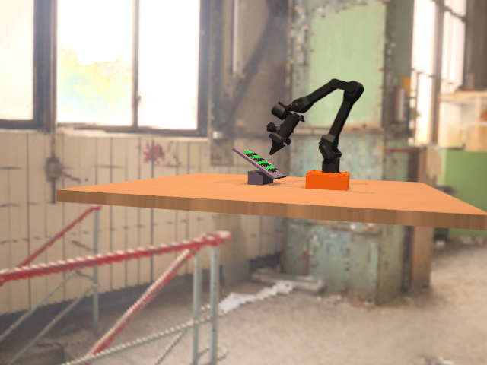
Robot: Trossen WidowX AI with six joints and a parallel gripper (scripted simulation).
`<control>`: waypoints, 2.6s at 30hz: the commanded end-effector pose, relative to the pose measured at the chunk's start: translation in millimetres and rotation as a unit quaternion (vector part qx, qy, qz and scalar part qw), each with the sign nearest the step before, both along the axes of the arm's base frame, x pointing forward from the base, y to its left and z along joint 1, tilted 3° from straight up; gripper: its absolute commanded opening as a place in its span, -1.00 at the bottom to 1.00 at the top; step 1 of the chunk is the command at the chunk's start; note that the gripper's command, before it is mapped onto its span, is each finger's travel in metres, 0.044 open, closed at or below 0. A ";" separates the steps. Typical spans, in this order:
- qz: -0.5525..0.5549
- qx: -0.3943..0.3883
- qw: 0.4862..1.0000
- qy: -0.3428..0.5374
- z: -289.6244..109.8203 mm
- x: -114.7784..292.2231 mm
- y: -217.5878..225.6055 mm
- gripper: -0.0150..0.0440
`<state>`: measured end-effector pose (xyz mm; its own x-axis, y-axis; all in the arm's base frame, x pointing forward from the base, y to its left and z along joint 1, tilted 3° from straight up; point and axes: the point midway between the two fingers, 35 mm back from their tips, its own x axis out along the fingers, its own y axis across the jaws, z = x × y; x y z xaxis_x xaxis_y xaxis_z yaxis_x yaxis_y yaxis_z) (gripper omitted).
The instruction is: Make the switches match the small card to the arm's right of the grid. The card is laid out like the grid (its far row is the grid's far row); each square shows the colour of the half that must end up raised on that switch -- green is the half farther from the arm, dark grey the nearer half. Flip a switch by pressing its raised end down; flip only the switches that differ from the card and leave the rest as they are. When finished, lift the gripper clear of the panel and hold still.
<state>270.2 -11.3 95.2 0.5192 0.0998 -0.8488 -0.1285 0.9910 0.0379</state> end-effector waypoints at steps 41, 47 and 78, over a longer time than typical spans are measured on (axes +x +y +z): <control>-0.001 -0.001 1.000 0.004 -29.0 15.3 2.5 -0.49; -0.001 -0.001 1.000 0.004 -29.7 15.7 2.6 -0.49; -0.001 -0.001 1.000 0.004 -33.1 17.9 3.0 -0.49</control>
<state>288.1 -7.8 63.0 0.5139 0.1014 -0.8518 -0.1312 0.9906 0.0387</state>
